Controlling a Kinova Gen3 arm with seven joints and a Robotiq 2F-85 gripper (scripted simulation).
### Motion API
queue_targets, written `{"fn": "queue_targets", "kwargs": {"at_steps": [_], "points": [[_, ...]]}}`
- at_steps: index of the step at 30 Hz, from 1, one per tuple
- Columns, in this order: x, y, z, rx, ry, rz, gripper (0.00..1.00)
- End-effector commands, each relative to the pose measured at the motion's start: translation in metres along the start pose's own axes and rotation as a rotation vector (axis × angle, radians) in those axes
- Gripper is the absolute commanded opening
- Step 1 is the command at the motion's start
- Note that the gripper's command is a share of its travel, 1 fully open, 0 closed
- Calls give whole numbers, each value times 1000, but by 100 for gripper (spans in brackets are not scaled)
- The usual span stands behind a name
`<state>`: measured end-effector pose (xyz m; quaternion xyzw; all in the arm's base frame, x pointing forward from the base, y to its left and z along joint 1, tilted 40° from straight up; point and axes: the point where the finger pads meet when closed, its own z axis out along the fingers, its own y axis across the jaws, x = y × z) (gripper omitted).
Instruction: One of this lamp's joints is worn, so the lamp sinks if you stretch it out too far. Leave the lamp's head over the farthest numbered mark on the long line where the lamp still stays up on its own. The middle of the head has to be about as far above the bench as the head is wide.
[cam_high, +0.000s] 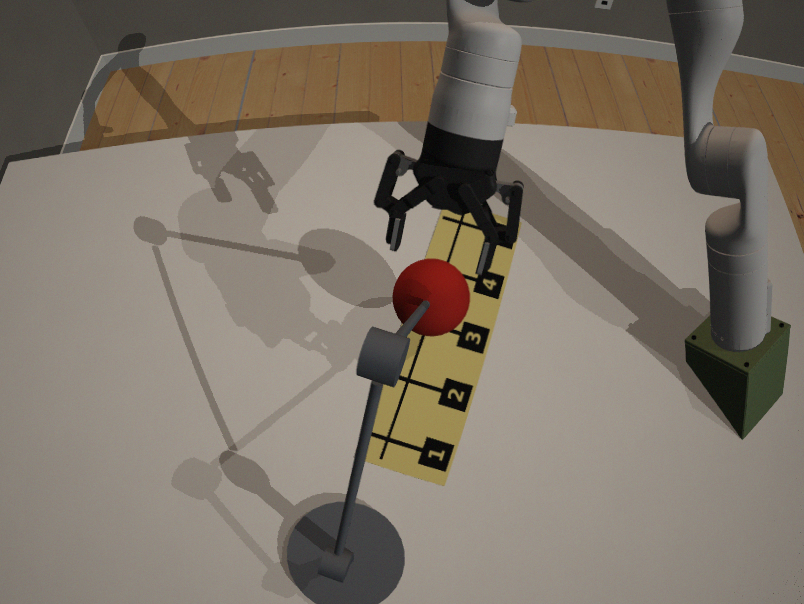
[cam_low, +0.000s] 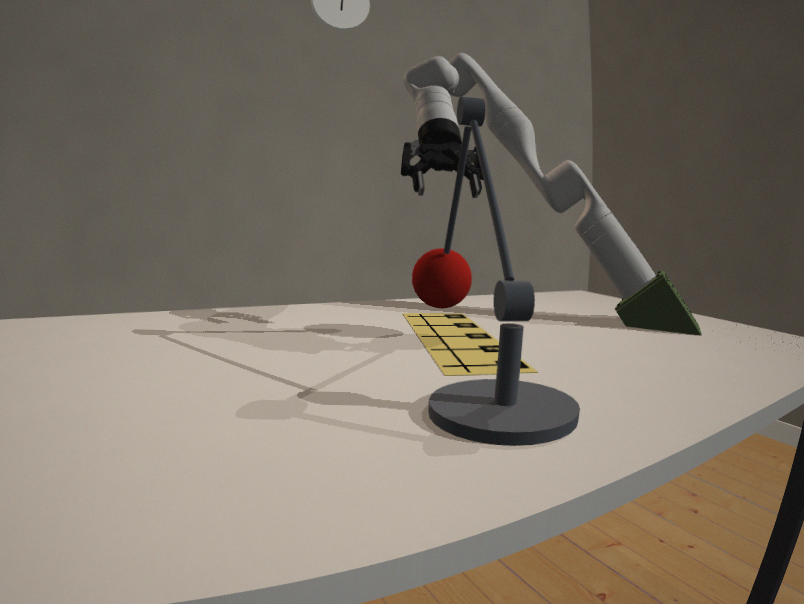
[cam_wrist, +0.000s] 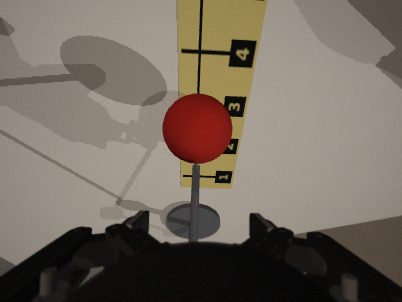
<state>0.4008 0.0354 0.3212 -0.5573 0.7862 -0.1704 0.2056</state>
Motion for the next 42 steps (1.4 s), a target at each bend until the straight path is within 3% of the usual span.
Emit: {"fn": "queue_targets", "kwargs": {"at_steps": [1, 11, 42], "points": [[-3, -3, -15, 12, -15, 2, 100], [-1, -1, -53, 4, -5, -1, 100], [0, 2, -48, -4, 4, -4, 100]]}}
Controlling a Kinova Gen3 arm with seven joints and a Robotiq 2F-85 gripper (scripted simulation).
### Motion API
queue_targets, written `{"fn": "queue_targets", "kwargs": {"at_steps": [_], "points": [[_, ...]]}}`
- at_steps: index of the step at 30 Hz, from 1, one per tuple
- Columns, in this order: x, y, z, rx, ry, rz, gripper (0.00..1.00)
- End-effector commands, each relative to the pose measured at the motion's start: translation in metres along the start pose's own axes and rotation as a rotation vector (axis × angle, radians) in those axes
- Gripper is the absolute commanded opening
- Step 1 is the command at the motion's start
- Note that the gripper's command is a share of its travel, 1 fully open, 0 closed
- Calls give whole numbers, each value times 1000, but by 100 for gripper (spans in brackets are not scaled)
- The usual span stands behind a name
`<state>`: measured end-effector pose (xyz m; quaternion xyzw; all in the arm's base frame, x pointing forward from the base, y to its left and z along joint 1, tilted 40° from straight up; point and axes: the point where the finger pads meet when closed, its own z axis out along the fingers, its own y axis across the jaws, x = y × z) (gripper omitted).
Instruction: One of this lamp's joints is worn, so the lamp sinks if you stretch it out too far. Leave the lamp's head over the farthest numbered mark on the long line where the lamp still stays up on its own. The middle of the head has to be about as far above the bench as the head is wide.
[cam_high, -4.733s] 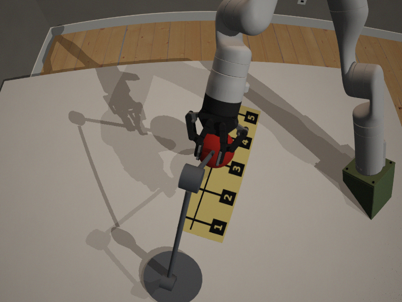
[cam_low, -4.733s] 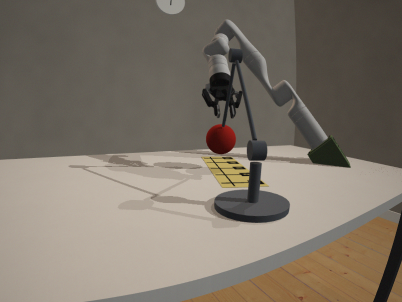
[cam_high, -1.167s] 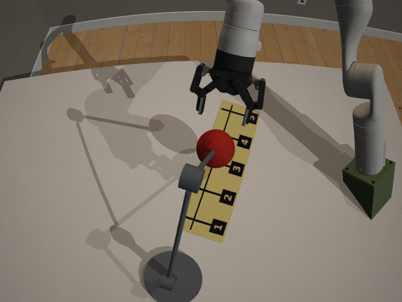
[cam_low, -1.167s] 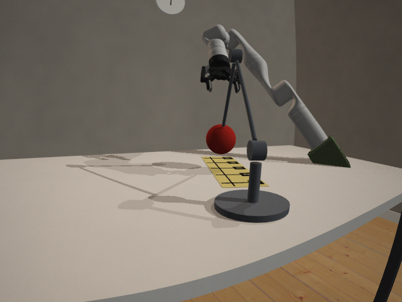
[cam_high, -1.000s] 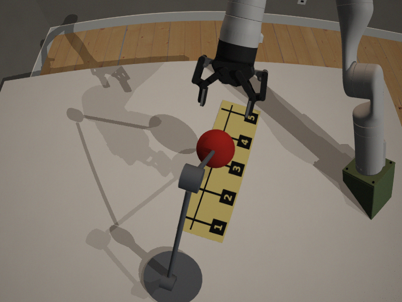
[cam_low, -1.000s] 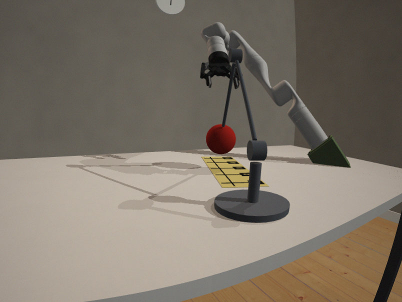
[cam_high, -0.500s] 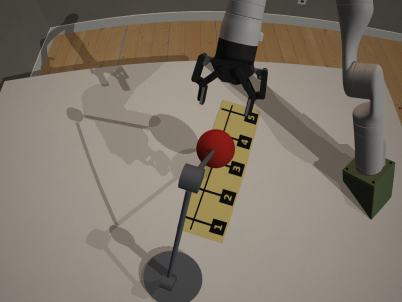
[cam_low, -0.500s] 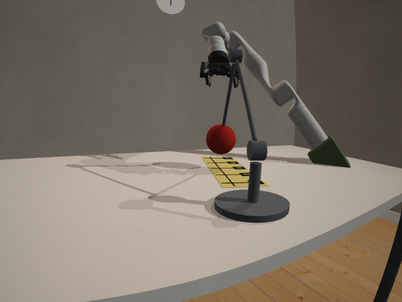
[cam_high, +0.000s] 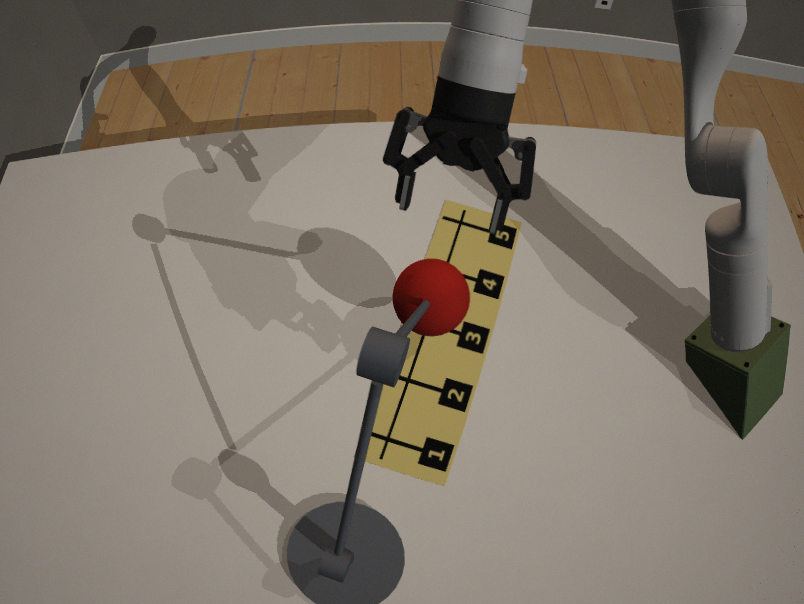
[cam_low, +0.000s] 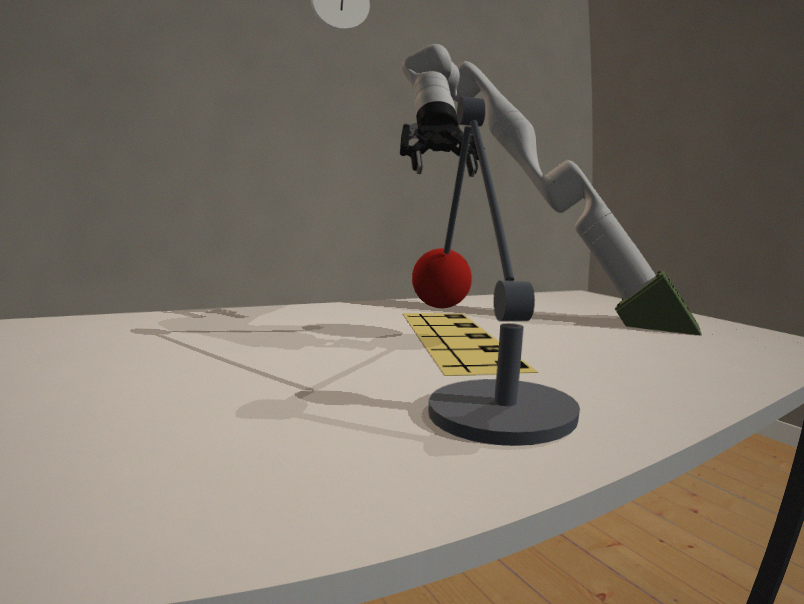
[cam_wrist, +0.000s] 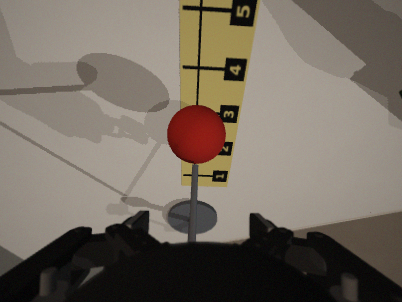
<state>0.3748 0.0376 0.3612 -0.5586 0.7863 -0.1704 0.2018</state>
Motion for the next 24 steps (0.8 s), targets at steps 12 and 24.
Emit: {"fn": "queue_targets", "kwargs": {"at_steps": [12, 24], "points": [[-1, 0, 0, 1, -1, 0, 100], [-4, -1, 0, 4, 22, 2, 100]]}}
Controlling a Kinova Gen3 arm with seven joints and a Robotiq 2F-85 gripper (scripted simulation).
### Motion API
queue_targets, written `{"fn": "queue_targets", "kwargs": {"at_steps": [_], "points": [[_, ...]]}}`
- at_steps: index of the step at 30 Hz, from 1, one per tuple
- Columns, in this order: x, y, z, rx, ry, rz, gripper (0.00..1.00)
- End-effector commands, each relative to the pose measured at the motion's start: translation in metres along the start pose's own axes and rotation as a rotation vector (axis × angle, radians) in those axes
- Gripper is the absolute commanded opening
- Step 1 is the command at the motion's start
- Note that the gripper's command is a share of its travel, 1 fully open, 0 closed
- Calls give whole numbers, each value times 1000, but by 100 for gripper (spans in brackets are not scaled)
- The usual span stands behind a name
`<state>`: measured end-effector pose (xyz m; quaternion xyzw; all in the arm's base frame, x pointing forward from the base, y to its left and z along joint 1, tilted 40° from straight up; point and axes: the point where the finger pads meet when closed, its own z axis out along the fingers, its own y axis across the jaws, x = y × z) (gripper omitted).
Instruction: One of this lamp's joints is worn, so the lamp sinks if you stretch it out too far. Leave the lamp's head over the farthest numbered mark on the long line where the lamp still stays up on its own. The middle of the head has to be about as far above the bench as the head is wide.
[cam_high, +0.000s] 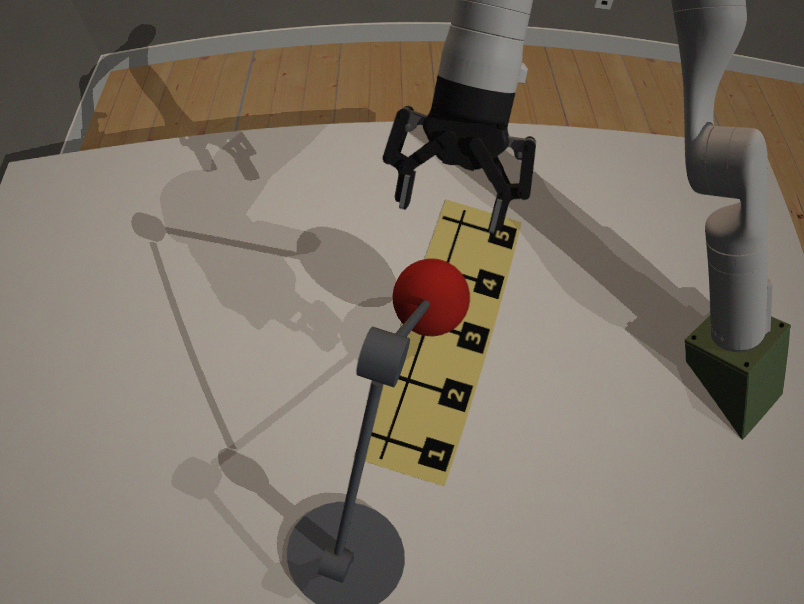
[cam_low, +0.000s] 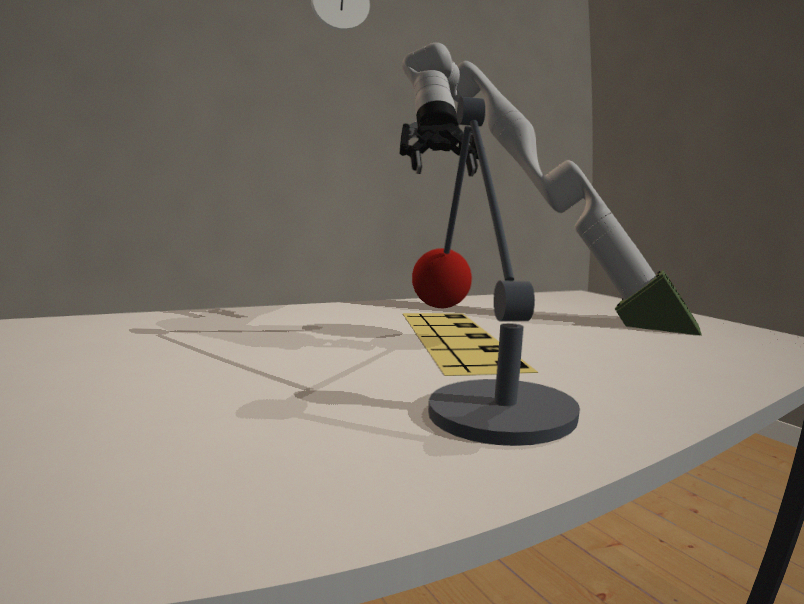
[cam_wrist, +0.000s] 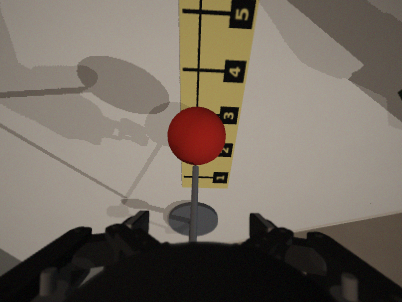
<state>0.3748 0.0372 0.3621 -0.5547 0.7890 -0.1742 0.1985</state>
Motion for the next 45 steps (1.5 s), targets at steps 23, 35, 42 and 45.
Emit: {"fn": "queue_targets", "kwargs": {"at_steps": [23, 35, 42, 45], "points": [[-23, -5, 20, 23, 158, 13, 100], [-18, -6, 45, 25, 154, 15, 100], [-16, -7, 63, 26, 153, 14, 100], [-15, -7, 71, 26, 152, 14, 100]]}}
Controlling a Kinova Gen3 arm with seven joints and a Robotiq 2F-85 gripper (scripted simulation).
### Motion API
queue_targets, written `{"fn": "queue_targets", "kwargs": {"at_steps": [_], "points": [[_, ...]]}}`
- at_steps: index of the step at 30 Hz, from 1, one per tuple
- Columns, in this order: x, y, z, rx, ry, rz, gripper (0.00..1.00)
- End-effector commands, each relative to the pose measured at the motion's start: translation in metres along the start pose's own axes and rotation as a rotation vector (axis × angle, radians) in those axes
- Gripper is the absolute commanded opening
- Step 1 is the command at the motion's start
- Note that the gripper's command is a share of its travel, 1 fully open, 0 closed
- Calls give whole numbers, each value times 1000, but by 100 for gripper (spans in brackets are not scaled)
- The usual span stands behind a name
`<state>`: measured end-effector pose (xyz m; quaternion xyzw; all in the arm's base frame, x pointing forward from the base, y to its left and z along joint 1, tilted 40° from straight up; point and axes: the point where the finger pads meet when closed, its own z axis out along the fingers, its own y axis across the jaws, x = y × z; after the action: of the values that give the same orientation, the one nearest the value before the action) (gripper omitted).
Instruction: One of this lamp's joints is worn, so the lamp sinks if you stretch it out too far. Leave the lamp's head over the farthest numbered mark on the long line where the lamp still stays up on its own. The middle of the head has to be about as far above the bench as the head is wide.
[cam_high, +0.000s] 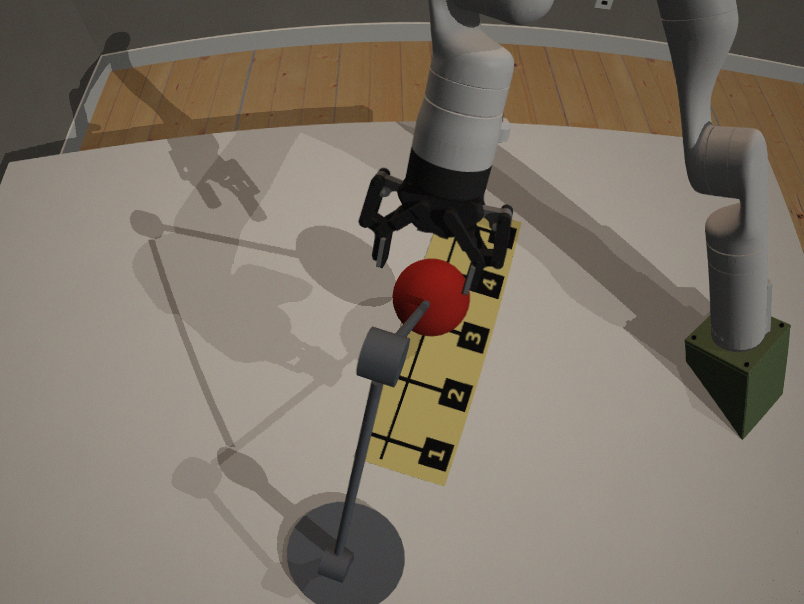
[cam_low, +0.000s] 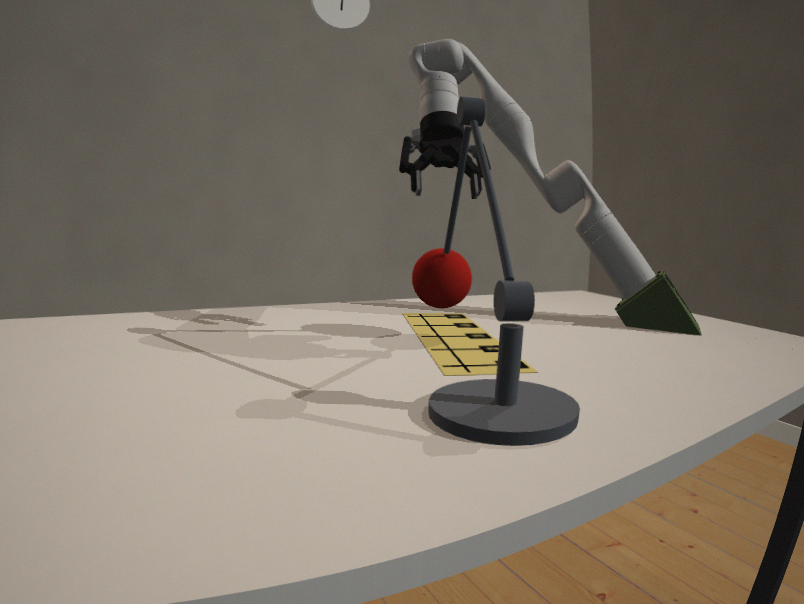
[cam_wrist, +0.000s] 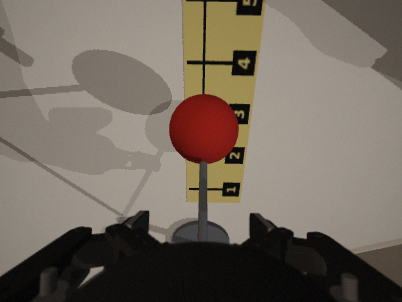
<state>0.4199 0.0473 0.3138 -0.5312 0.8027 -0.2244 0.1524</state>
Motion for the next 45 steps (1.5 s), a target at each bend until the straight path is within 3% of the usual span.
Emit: {"fn": "queue_targets", "kwargs": {"at_steps": [1, 19, 38, 39, 45], "points": [[1, 2, 9, -6, 10, -3, 100], [-1, 1, 50, -3, 6, -4, 100], [2, 4, 56, -12, 19, -7, 100], [2, 4, 56, -12, 19, -7, 0], [2, 4, 56, -11, 19, -7, 0]]}}
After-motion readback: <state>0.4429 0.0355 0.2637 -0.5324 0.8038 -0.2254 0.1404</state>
